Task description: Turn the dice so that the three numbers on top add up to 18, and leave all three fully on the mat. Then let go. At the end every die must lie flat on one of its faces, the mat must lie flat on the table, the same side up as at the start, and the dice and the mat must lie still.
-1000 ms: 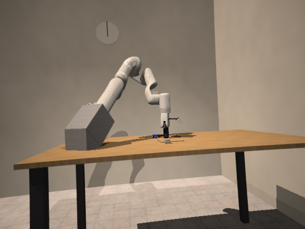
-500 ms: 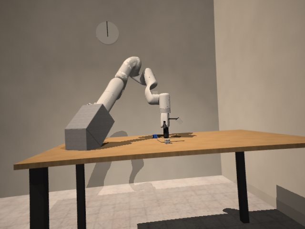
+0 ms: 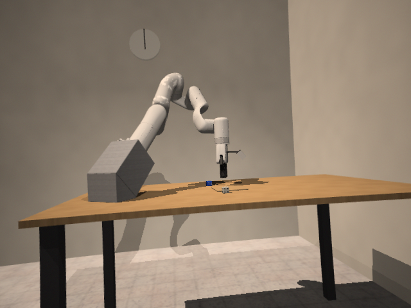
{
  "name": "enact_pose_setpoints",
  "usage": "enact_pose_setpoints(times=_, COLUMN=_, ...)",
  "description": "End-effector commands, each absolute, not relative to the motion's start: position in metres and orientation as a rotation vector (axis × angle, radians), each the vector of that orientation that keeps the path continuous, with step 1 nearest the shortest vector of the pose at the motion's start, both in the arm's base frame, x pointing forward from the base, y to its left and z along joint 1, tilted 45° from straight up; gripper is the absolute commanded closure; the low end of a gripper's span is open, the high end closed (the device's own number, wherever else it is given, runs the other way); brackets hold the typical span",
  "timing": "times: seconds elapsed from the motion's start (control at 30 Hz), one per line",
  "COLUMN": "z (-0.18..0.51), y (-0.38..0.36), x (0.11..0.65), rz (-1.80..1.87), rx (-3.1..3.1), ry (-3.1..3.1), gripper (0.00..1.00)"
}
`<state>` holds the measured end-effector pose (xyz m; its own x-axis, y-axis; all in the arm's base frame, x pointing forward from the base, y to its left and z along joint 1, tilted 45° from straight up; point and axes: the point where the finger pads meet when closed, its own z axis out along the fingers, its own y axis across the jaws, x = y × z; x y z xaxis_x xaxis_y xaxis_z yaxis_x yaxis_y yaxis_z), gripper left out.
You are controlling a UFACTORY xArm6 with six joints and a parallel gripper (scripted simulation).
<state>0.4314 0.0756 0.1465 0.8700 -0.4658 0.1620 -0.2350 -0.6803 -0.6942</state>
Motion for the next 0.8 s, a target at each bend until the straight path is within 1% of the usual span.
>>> enact_pose_setpoints(times=0.0, z=0.174, y=0.055, x=0.416, rz=-0.425, rx=-2.336, ry=0.502, gripper=0.79)
enact_pose_setpoints(times=0.3, z=0.19, y=0.042, x=0.406, rz=-0.425, rx=-2.336, ry=0.502, gripper=0.79)
enact_pose_setpoints(times=0.7, z=0.186, y=0.038, x=0.405, rz=-0.429, rx=-2.341, ry=0.49, gripper=0.79)
enact_pose_setpoints(times=0.77, z=0.175, y=0.027, x=0.403, rz=-0.44, rx=-2.356, ry=0.457, gripper=0.79)
